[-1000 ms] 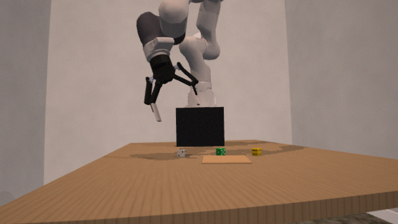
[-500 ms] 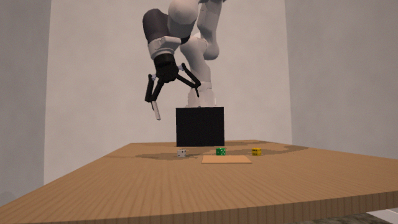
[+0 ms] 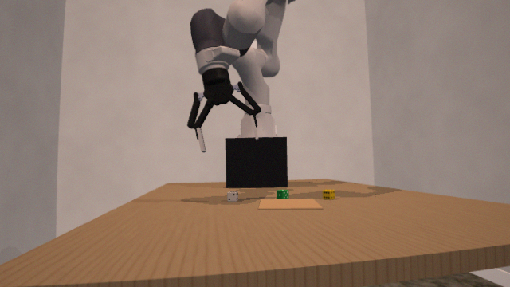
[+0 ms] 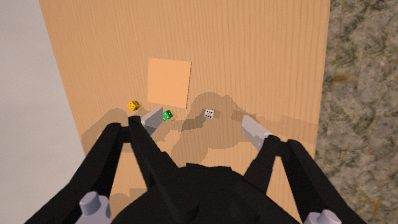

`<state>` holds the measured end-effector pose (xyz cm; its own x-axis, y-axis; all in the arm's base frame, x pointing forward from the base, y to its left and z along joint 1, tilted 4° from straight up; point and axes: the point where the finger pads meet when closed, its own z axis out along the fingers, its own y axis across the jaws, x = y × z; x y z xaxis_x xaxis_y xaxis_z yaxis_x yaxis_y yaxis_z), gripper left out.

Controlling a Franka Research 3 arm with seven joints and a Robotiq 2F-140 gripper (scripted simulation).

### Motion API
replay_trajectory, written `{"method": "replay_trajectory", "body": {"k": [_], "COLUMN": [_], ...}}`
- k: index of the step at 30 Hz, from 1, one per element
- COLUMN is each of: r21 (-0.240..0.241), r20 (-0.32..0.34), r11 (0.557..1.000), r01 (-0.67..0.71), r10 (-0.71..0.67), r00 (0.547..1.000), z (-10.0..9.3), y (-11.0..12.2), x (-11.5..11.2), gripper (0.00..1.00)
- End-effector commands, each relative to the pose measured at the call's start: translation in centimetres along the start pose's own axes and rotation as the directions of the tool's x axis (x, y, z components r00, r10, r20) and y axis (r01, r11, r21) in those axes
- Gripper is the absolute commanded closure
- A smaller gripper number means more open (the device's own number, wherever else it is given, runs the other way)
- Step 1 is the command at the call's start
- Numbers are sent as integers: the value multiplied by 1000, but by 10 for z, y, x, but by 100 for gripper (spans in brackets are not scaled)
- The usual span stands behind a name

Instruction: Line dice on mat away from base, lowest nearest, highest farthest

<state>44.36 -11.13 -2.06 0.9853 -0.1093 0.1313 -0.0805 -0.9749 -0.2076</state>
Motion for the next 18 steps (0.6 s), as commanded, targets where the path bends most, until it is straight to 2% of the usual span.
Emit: {"method": "replay_trajectory", "body": {"k": [1, 4, 5, 16, 17, 18], "r21": [-17, -17, -70, -70, -110, -110], "r20": [2, 2, 27, 27, 48, 48], "r11": [1000, 1000, 996, 996, 987, 987], "r01": [1, 1, 62, 62, 113, 113], "r10": [-1, -1, -61, -61, -109, -109], "r00": [1000, 1000, 998, 998, 993, 993], "z": [-1, -1, 0, 0, 0, 0], "y": [6, 6, 5, 5, 4, 4], "x": [-2, -2, -7, -7, -10, -10], "gripper": [0, 0, 0, 0, 0, 0]}}
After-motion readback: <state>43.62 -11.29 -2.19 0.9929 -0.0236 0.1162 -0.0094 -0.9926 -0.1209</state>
